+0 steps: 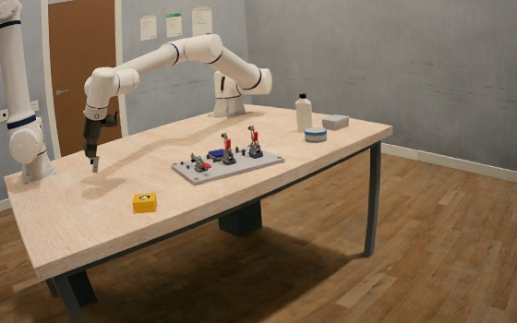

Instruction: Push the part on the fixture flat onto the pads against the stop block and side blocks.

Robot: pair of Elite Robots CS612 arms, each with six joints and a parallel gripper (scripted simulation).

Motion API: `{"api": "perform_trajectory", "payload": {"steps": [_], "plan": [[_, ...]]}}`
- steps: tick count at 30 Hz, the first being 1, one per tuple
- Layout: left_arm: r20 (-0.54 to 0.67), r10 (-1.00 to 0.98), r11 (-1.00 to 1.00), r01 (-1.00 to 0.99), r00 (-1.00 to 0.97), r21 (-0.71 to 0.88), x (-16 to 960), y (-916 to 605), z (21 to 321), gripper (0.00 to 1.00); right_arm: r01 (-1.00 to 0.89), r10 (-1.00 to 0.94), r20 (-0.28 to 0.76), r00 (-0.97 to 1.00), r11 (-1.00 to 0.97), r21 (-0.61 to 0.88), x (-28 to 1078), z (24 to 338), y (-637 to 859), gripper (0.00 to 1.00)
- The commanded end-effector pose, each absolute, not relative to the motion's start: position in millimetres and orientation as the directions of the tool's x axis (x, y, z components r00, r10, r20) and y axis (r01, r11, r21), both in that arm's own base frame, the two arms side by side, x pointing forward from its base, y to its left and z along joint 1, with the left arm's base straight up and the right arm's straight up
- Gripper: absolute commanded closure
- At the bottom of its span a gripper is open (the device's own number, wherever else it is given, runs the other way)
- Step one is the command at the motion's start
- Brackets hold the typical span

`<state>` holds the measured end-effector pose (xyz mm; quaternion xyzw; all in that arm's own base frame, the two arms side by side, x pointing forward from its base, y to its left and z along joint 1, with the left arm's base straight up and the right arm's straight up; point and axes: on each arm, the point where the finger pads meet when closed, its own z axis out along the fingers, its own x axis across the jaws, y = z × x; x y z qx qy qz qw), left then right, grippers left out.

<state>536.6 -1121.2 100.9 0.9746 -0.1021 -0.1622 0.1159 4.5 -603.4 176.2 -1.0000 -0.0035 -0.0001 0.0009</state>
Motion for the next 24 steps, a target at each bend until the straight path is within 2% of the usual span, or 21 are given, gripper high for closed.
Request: {"api": "perform_trajectory", "payload": {"steps": [1,11,24], "plan": [[-0.289,-0.241,-0.951,-0.166,0.926,0.262,537.6,-1120.9,103.9,0.00,0.006,0.006,0.000,1.000,-1.000,0.000,3.9,177.0,-604.0,0.00],[-0.263,-0.290,-0.938,-0.219,0.920,0.270,548.0,-1108.8,109.5,0.00,0.006,0.006,0.000,1.000,-1.000,0.000,3.9,177.0,-604.0,0.00],[-0.159,-0.487,-0.856,-0.434,0.859,0.281,588.0,-1054.5,131.9,0.00,0.006,0.006,0.000,1.000,-1.000,0.000,3.9,177.0,-604.0,0.00]]}}
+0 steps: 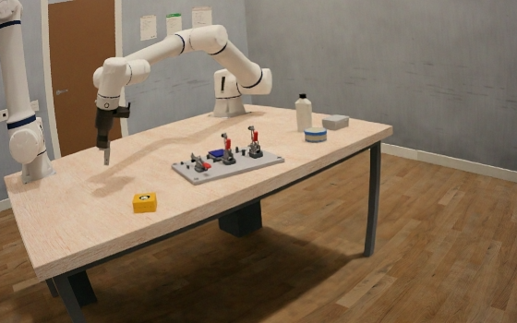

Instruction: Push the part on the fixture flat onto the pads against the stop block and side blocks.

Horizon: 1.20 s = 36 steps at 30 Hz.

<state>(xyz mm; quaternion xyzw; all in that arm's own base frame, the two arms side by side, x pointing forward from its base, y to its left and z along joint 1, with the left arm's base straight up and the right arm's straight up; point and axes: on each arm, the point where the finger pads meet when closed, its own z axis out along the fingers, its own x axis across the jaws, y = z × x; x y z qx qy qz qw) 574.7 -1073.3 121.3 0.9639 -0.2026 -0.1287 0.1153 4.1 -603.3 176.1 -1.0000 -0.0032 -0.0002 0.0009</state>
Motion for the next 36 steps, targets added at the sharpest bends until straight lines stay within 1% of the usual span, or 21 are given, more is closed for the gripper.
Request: {"api": "perform_trajectory", "payload": {"steps": [1,7,8,11,15,19,20,23,27,30,32,36], "plan": [[-0.146,-0.511,-0.842,-0.460,0.847,0.280,592.7,-1047.0,134.7,0.00,0.006,0.006,0.000,1.000,-1.000,0.000,3.9,177.0,-604.0,0.00],[-0.068,-0.665,-0.732,-0.630,0.744,0.259,622.0,-993.6,153.2,0.00,0.006,0.006,0.000,1.000,-1.000,0.000,3.9,177.0,-604.0,0.00],[-0.068,-0.665,-0.732,-0.630,0.744,0.259,622.0,-993.6,153.2,0.00,0.006,0.006,0.000,1.000,-1.000,0.000,3.9,177.0,-604.0,0.00],[-0.031,-0.741,-0.658,-0.715,0.671,0.238,636.1,-962.1,162.8,0.00,0.006,0.006,0.000,1.000,-1.000,0.000,3.9,177.0,-604.0,0.00],[-0.020,-0.765,-0.630,-0.742,0.644,0.230,640.5,-951.0,166.0,0.00,0.006,0.006,0.000,1.000,-1.000,0.000,3.9,177.0,-604.0,0.00],[0.017,-0.853,-0.509,-0.839,0.522,0.191,656.4,-904.4,178.2,0.00,0.006,0.006,0.000,1.000,-1.000,0.000,3.9,177.0,-604.0,0.00],[0.017,-0.853,-0.509,-0.839,0.522,0.191,656.4,-904.4,178.2,0.00,0.006,0.006,0.000,1.000,-1.000,0.000,3.9,177.0,-604.0,0.00],[0.035,-0.907,-0.410,-0.898,0.421,0.159,665.9,-868.1,186.5,0.00,0.006,0.006,0.000,1.000,-1.000,0.000,3.9,177.0,-604.0,0.00],[0.043,-0.935,-0.342,-0.930,0.351,0.137,671.1,-843.8,191.4,0.00,0.006,0.006,0.000,1.000,-1.000,0.000,3.9,177.0,-604.0,0.00],[0.047,-0.968,-0.240,-0.965,0.246,0.106,676.9,-808.1,197.8,0.00,0.006,0.006,0.000,1.000,-1.000,0.000,3.9,177.0,-604.0,0.00],[0.047,-0.968,-0.240,-0.965,0.246,0.106,676.9,-808.1,197.8,0.00,0.006,0.006,0.000,1.000,-1.000,0.000,3.9,177.0,-604.0,0.00],[0.044,-0.992,-0.111,-0.991,0.114,0.070,681.4,-763.3,204.5,0.00,0.006,0.006,0.000,1.000,-1.000,0.000,3.9,177.0,-604.0,0.00]]}}
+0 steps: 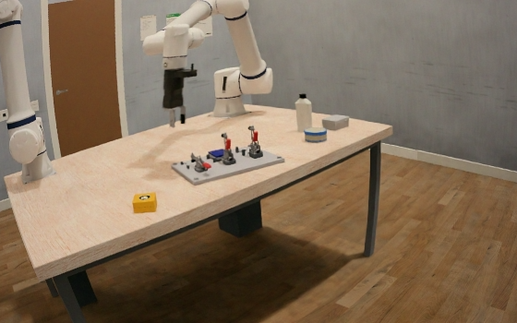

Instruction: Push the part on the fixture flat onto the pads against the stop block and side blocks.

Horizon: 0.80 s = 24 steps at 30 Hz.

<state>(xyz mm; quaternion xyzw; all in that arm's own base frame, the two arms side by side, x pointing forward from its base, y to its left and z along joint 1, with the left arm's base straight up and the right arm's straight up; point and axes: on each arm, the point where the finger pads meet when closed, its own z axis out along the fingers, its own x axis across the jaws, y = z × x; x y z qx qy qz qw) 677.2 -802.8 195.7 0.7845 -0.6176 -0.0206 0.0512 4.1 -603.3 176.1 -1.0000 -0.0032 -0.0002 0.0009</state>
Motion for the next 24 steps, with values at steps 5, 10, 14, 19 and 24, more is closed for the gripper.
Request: {"api": "perform_trajectory", "payload": {"steps": [5,10,14,19,24], "plan": [[0.030,-0.999,0.028,-0.999,-0.026,0.036,683.2,-715.1,210.0,0.00,0.006,0.006,0.000,1.000,-1.000,0.000,3.9,177.0,-604.0,0.00],[0.014,-0.991,0.131,-0.991,-0.131,0.015,682.4,-678.7,213.0,0.00,0.006,0.006,0.000,1.000,-1.000,0.000,3.9,177.0,-604.0,0.00],[0.008,-0.987,0.161,-0.987,-0.161,0.010,681.9,-667.8,213.6,0.00,0.006,0.006,0.000,1.000,-1.000,0.000,3.9,177.0,-604.0,0.00],[-0.002,-0.977,0.211,-0.977,-0.211,0.002,680.6,-649.7,214.6,0.00,0.006,0.006,0.000,1.000,-1.000,0.000,3.9,177.0,-604.0,0.00],[-0.006,-0.973,0.230,-0.973,-0.230,-0.001,680.1,-642.8,214.9,0.00,0.006,0.006,0.000,1.000,-1.000,0.000,3.9,177.0,-604.0,0.00]]}}
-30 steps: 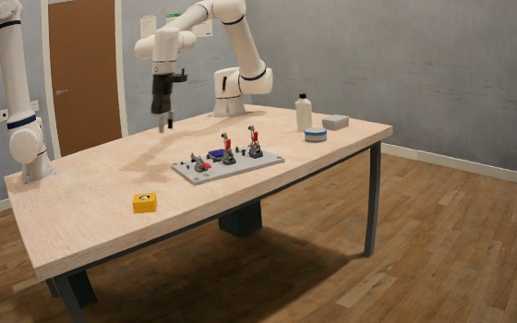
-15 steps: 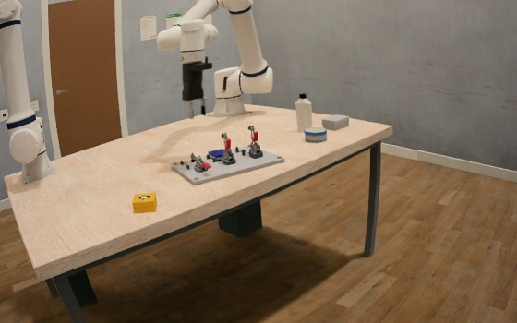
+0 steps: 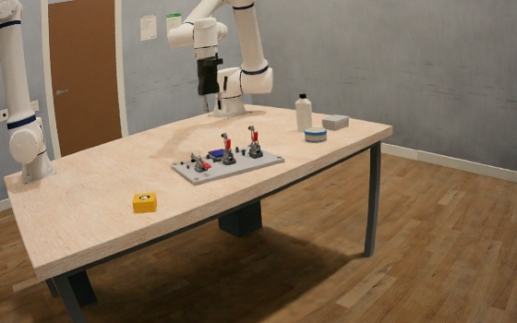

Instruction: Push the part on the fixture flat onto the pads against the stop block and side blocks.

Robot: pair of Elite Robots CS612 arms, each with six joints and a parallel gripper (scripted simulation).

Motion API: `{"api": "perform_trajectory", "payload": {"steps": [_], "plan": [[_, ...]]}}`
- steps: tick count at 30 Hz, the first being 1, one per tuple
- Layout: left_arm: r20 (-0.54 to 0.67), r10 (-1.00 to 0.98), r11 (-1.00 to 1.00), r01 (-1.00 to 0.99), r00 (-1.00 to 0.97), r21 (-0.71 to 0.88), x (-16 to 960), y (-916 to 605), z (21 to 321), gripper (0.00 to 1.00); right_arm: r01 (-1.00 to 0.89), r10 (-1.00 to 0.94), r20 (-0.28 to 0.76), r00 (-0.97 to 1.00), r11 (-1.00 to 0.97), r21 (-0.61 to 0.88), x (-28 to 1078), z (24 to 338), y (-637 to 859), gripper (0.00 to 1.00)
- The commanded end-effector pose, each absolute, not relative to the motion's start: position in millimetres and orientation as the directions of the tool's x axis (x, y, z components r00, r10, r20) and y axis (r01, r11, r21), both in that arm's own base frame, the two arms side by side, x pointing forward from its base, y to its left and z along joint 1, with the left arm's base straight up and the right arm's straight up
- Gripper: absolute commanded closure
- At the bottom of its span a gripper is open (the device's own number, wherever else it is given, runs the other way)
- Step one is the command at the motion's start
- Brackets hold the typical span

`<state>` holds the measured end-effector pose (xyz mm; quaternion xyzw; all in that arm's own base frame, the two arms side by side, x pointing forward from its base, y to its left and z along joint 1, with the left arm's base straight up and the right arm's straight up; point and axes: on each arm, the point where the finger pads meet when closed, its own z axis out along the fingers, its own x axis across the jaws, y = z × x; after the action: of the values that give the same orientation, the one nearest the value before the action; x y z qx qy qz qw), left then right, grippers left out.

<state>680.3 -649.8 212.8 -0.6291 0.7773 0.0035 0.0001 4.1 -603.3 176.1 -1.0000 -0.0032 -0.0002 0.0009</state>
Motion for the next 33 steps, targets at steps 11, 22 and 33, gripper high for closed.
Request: {"api": "perform_trajectory", "payload": {"steps": [11,22,33], "plan": [[-0.006,-0.973,0.232,-0.973,-0.232,-0.001,680.0,-642.0,214.9,1.00,0.006,0.006,0.000,1.000,-1.000,0.000,3.9,177.0,-604.0,0.00],[-0.006,-0.973,0.232,-0.973,-0.232,-0.001,680.0,-642.0,214.9,1.00,0.006,0.006,0.000,1.000,-1.000,0.000,3.9,177.0,-604.0,0.00],[-0.006,-0.973,0.232,-0.973,-0.232,-0.001,680.0,-642.1,214.9,1.00,0.006,0.006,0.000,1.000,-1.000,0.000,3.9,177.0,-604.0,0.00]]}}
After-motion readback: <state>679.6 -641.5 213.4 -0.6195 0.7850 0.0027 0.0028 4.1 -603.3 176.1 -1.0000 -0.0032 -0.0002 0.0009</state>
